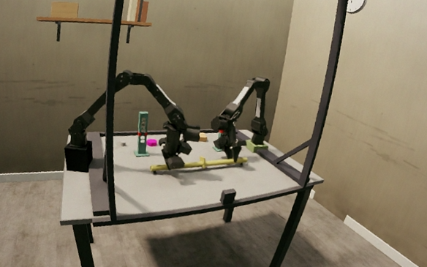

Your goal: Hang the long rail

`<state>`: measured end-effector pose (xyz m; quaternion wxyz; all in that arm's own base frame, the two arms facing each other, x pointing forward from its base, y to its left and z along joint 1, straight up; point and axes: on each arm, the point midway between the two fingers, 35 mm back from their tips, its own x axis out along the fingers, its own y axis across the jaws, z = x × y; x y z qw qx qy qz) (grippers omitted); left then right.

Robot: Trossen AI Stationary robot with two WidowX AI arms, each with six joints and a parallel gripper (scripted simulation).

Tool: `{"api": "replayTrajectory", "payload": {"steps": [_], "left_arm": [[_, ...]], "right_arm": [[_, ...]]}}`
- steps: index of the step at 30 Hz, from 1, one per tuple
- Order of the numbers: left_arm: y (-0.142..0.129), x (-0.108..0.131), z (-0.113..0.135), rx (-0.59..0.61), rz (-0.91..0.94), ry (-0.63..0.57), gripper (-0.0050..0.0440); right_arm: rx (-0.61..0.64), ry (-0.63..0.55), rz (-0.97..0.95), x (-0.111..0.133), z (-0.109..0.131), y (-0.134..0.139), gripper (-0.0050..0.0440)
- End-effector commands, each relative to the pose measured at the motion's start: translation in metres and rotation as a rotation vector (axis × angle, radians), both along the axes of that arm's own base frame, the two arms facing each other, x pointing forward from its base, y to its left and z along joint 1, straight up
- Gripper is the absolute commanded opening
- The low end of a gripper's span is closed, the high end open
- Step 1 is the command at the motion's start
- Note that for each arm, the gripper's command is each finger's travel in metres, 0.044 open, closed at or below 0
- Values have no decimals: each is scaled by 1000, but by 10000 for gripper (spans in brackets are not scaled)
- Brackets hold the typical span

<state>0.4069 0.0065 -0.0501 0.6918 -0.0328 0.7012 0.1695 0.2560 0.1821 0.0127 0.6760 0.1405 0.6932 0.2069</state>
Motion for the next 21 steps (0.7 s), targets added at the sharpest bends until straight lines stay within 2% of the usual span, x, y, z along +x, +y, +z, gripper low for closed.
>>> {"api": "replayTrajectory", "payload": {"steps": [1,2,3,5,6,8,9,11,12,21], "left_arm": [[-1,6,9,3,1,-33,-50],[-1,6,9,3,1,-33,-50],[-1,6,9,3,1,-33,-50],[-1,6,9,3,1,-33,-50],[-1,6,9,3,1,-33,-50],[-1,6,9,3,1,-33,-50],[-1,6,9,3,1,-33,-50],[-1,6,9,3,1,-33,-50],[-1,6,9,3,1,-33,-50],[-1,6,9,3,1,-33,-50]], "right_arm": [[3,-10,-1,3,2,2,186],[3,-10,-1,3,2,2,186],[8,-20,0,4,5,2,166],[8,-20,0,4,5,2,166],[8,-20,0,4,5,2,146],[6,-15,0,0,4,0,146],[6,-15,0,0,4,0,126],[8,-20,0,3,5,1,126],[8,-20,0,3,5,1,106],[8,-20,0,3,5,1,72]]}}
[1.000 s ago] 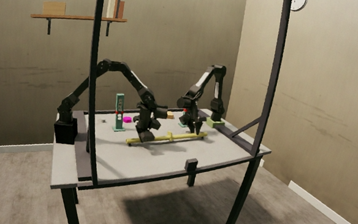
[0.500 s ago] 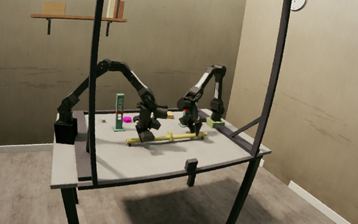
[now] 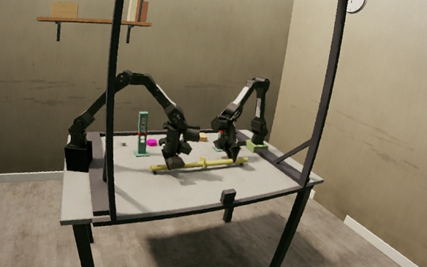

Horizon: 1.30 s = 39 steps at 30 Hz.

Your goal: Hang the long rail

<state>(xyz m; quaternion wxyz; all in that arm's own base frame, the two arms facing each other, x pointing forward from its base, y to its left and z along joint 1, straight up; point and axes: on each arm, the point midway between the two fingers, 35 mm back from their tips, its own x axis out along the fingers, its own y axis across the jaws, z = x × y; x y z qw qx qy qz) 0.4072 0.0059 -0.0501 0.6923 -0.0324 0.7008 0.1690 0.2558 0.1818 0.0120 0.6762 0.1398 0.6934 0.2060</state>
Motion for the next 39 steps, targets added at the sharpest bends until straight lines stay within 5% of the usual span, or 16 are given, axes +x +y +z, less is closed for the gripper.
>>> {"api": "replayTrajectory", "payload": {"steps": [1,2,3,4,13,15,20,27,29,39], "left_arm": [[-1,6,9,3,3,-32,-50],[-1,6,9,3,3,-32,-50],[-1,6,9,3,3,-32,24],[-1,6,9,3,3,-32,48],[-1,6,9,3,3,-32,264],[-1,6,9,3,3,-32,264],[-1,6,9,3,3,-32,374],[-2,5,4,9,3,-17,398],[-4,12,25,4,4,-58,440],[-15,12,84,0,4,-58,440]], "right_arm": [[11,-23,0,1,7,-1,66],[11,-23,0,1,7,-1,42],[10,-20,0,3,6,1,18],[10,-20,0,3,6,1,0],[10,-20,0,3,6,1,-4],[10,-20,0,3,6,1,-4],[10,-20,0,3,6,1,-20],[10,-20,0,3,6,1,-50],[10,-20,0,3,6,1,-50],[10,-20,0,3,6,1,-50]]}}
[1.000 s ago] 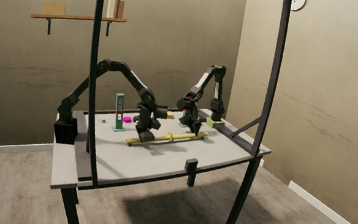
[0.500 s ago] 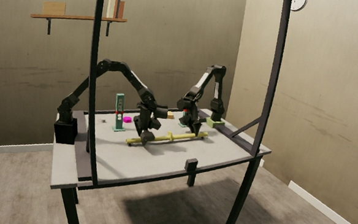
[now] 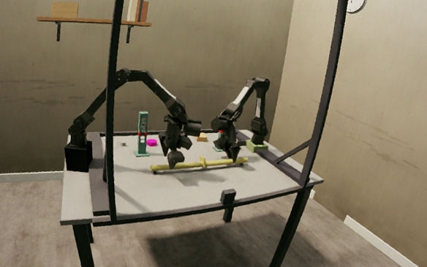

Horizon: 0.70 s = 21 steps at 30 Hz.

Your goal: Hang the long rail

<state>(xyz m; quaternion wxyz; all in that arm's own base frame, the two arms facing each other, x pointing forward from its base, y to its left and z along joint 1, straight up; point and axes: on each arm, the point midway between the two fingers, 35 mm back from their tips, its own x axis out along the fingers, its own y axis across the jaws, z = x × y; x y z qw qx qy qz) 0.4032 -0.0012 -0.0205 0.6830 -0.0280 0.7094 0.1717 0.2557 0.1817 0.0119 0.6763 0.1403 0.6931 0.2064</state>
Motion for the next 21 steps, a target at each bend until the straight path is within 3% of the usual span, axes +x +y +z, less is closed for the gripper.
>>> {"api": "replayTrajectory", "payload": {"steps": [1,2,8,10,13,17,21], "left_arm": [[-9,16,59,-7,3,-85,440],[-9,16,61,-7,3,-85,440],[1,7,44,-105,14,-56,296],[1,7,44,-105,14,-56,296],[10,4,36,-248,28,-76,225],[24,-2,25,-457,38,-133,225],[33,-5,12,-582,29,-173,225]], "right_arm": [[9,-19,0,3,6,1,-50],[9,-19,0,3,6,1,-50],[9,-19,0,3,6,1,-50],[9,-19,0,3,6,1,-50],[9,-19,0,3,6,1,-50],[9,-19,0,3,6,1,-50],[9,-19,0,3,6,1,-50]]}}
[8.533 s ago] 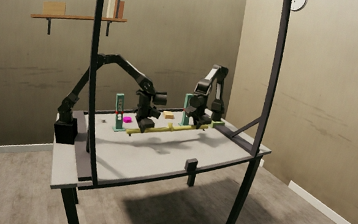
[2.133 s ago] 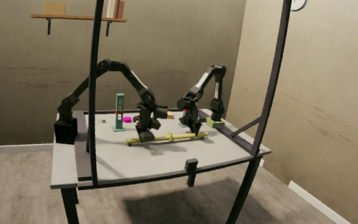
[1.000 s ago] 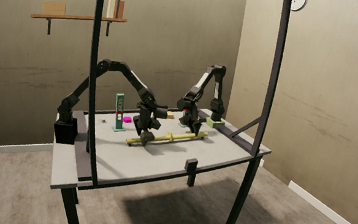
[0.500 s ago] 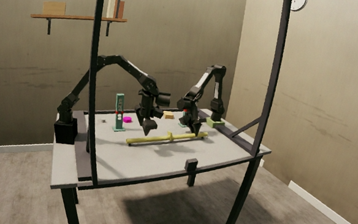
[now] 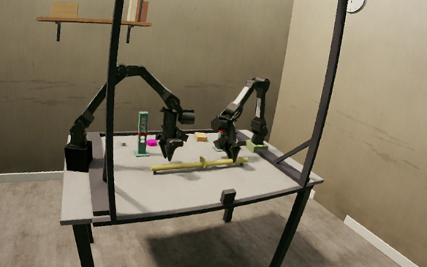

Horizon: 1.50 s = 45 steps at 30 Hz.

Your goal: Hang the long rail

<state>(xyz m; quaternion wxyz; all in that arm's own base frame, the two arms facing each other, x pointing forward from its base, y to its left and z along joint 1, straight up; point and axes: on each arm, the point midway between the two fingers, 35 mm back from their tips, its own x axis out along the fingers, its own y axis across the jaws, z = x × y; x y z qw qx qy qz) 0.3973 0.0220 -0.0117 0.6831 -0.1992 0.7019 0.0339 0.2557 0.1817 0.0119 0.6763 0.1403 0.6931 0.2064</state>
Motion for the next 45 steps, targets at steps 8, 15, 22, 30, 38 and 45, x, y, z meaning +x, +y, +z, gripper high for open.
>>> {"api": "replayTrajectory", "payload": {"steps": [8,15,22,30,38,45], "left_arm": [[18,-1,-10,-238,-28,-150,225],[17,7,-7,-234,-30,-167,225],[10,3,-20,-239,-27,-148,225],[5,4,-30,-237,-27,-147,225],[0,6,-40,-237,-27,-147,225],[2,11,-35,-232,-27,-166,186]], "right_arm": [[9,-19,0,3,6,1,-50],[9,-19,0,3,6,1,-50],[9,-19,0,3,6,1,-50],[9,-19,0,3,6,1,-50],[9,-19,0,3,6,1,-50],[9,-19,0,3,6,1,-50]]}}
